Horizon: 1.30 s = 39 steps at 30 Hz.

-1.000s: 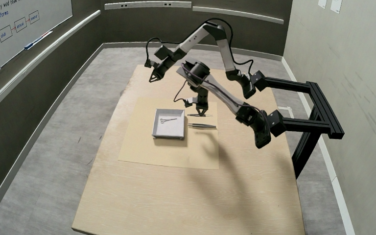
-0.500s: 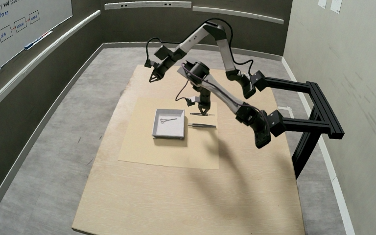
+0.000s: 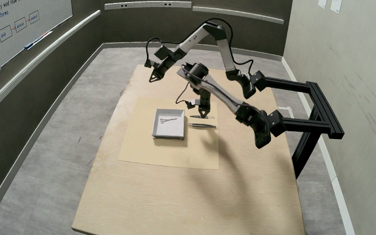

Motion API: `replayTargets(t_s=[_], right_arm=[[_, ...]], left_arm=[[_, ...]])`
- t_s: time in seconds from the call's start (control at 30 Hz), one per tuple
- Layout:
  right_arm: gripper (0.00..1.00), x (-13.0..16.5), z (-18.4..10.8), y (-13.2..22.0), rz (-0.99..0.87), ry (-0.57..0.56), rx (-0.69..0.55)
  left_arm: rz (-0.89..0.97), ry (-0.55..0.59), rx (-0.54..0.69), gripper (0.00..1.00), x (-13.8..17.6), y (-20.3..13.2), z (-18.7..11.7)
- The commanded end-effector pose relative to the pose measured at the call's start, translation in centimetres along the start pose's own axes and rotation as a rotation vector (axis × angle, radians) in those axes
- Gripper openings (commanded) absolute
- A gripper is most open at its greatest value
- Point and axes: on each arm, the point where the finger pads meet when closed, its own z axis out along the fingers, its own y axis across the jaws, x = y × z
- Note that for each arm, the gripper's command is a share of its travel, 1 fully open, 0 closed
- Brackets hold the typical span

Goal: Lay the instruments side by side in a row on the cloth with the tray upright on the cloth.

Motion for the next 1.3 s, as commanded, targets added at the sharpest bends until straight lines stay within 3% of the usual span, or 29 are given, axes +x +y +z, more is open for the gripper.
replayTargets(t_s=[0.0,0.27,0.4,0.83,1.0,1.03,1.27], right_arm=[[0.33,-1.5,-1.0,0.3,0.006,-0.042,-0.005],[0.33,-1.5,-1.0,0.3,0.006,-0.042,-0.005],[0.33,-1.5,-1.0,0.3,0.006,-0.042,-0.005],[0.33,-1.5,-1.0,0.3,0.006,-0.042,-0.005],[0.33,-1.5,-1.0,0.3,0.006,-0.042,-0.005],[0.33,-1.5,-1.0,0.3,0.006,-0.042,-0.005],[0.33,-1.5,-1.0,0.3,0.006,-0.042,-0.005]], left_arm=[[-0.019,-0.019,0.025,0.0,-1.0,-0.9,0.5],[-0.012,-0.02,0.034,0.0,-0.9,-1.2,0.5],[-0.011,-0.014,0.016,0.0,-0.6,-0.5,2.0],[-0.017,-0.032,0.024,0.0,-1.2,-1.0,1.6],[0.003,-0.005,0.013,0.0,0.1,-0.5,2.5],[-0.017,-0.037,0.044,0.27,-1.2,-1.3,0.9],[-0.017,-0.036,0.039,0.27,-1.1,-1.2,1.0]])
